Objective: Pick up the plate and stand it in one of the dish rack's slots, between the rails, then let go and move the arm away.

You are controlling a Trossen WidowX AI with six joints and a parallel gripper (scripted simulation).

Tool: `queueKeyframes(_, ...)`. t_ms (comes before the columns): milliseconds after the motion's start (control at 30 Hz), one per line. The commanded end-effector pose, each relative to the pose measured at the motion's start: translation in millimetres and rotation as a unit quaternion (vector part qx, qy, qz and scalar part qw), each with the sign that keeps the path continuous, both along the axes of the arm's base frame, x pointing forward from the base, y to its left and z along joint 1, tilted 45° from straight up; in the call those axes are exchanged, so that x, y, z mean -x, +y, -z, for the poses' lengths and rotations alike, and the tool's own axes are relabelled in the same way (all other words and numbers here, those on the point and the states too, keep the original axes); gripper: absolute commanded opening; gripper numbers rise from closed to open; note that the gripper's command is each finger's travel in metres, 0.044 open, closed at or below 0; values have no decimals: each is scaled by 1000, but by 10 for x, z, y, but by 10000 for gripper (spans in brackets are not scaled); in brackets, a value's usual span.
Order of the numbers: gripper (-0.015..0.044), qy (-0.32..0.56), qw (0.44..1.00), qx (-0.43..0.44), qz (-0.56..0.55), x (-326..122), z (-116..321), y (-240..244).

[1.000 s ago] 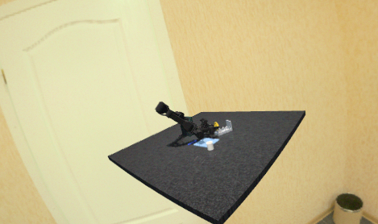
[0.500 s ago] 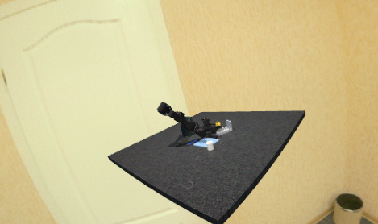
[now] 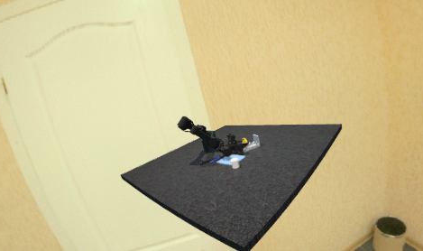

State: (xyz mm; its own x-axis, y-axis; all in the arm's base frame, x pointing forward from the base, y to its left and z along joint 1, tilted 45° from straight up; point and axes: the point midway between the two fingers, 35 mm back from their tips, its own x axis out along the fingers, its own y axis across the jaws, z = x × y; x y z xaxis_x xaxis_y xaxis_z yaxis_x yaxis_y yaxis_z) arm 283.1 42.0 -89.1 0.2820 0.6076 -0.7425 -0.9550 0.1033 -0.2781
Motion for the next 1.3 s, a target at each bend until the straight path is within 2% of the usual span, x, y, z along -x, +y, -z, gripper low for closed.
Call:
queueKeyframes(0, 0, 2, 1000, -1, 1, 5, -1, 2)
queueKeyframes(67, 0, 2, 1000, -1, 1, 5, -1, 2)
queueKeyframes(567, 394, 0, 1000, 0, 0, 1, -1, 1)
queueKeyframes(867, 400, 0, 1000, 0, 0, -1, -14, 13)
queueKeyframes(1267, 400, -4, 1000, -3, 4, 41, -851, 809)
